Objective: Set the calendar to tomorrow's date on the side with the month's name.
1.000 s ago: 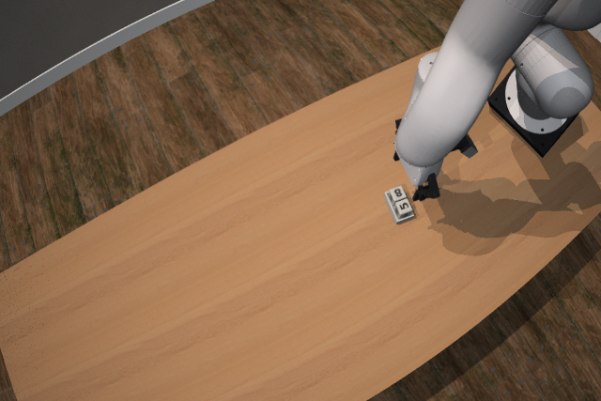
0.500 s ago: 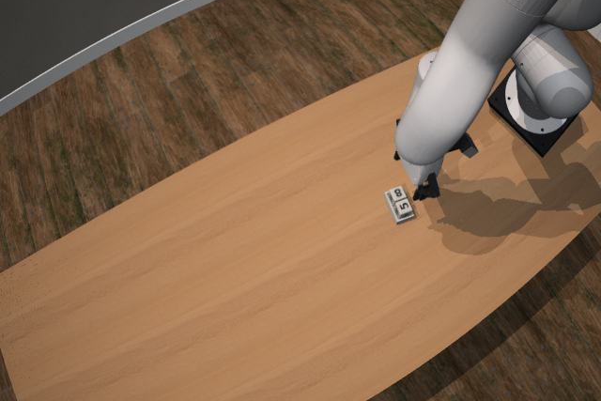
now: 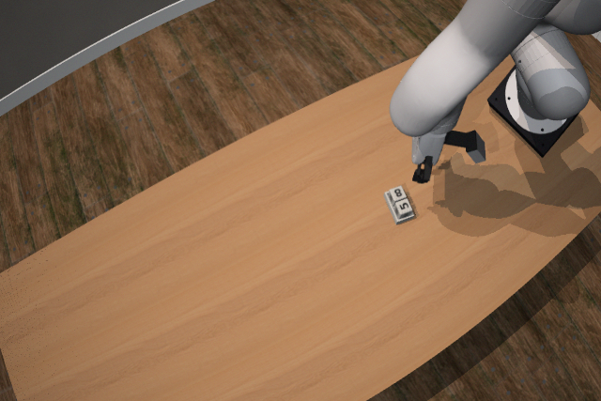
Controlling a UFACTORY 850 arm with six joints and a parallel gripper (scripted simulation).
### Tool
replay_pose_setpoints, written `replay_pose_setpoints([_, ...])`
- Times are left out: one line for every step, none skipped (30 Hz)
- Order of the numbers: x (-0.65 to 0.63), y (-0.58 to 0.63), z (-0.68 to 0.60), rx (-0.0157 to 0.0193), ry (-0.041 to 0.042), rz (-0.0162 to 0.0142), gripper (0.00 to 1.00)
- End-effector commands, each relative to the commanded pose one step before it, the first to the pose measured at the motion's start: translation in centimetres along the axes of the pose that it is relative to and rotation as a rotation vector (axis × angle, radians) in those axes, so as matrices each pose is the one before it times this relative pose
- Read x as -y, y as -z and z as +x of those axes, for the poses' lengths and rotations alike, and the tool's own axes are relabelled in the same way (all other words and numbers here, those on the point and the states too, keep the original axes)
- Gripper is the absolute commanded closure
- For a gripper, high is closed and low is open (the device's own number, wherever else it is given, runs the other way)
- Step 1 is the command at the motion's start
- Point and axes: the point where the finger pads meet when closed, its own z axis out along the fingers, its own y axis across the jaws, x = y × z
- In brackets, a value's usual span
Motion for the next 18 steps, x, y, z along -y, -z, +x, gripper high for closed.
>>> replay_pose_setpoints([1.073, -0.150, 0.432, 0.00717, -0.11837, -0.01870, 0.00])
replay_pose_setpoints([0.000, 0.000, 0.000, 0.00000, 0.00000, 0.00000, 0.00])
replay_pose_setpoints([0.870, -0.132, 0.272, 0.00426, -0.09955, -0.00261, 0.00])
replay_pose_setpoints([0.361, -0.050, 0.071, 0.00233, -0.04117, -0.00134, 0.00])
replay_pose_setpoints([0.159, -0.021, 0.024, 0.00113, -0.01812, -0.00064, 0.00])
replay_pose_setpoints([0.140, -0.018, 0.018, 0.00105, -0.01599, -0.00059, 0.00])
replay_pose_setpoints([0.409, -0.052, 0.043, 0.00338, -0.04707, -0.00189, 0.00])
replay_pose_setpoints([0.179, -0.022, 0.009, 0.00162, -0.02066, -0.00090, 0.00])
replay_pose_setpoints([0.029, -0.003, 0.001, 0.00027, -0.00341, -0.00015, 0.00])
replay_pose_setpoints([0.000, -0.001, 0.000, 0.00000, 0.00000, 0.00000, 0.00])
replay_pose_setpoints([0.000, -0.005, 0.000, 0.00000, 0.00000, -0.00001, 0.00])
replay_pose_setpoints([-0.001, -0.012, 0.000, -0.00001, 0.00000, -0.00004, 0.00])
replay_pose_setpoints([-0.001, -0.023, 0.000, -0.00002, 0.00000, -0.00006, 0.00])
replay_pose_setpoints([-0.001, -0.035, 0.000, -0.00002, 0.00001, -0.00009, 0.00])
replay_pose_setpoints([-0.001, -0.050, 0.000, -0.00002, 0.00001, -0.00011, 0.00])
replay_pose_setpoints([-0.001, -0.066, 0.000, -0.00001, 0.00001, -0.00010, 0.00])
replay_pose_setpoints([0.000, -0.082, 0.000, 0.00002, 0.00001, -0.00007, 0.00])
replay_pose_setpoints([0.000, 0.000, 0.000, 0.00000, 0.00000, 0.00000, 0.00])
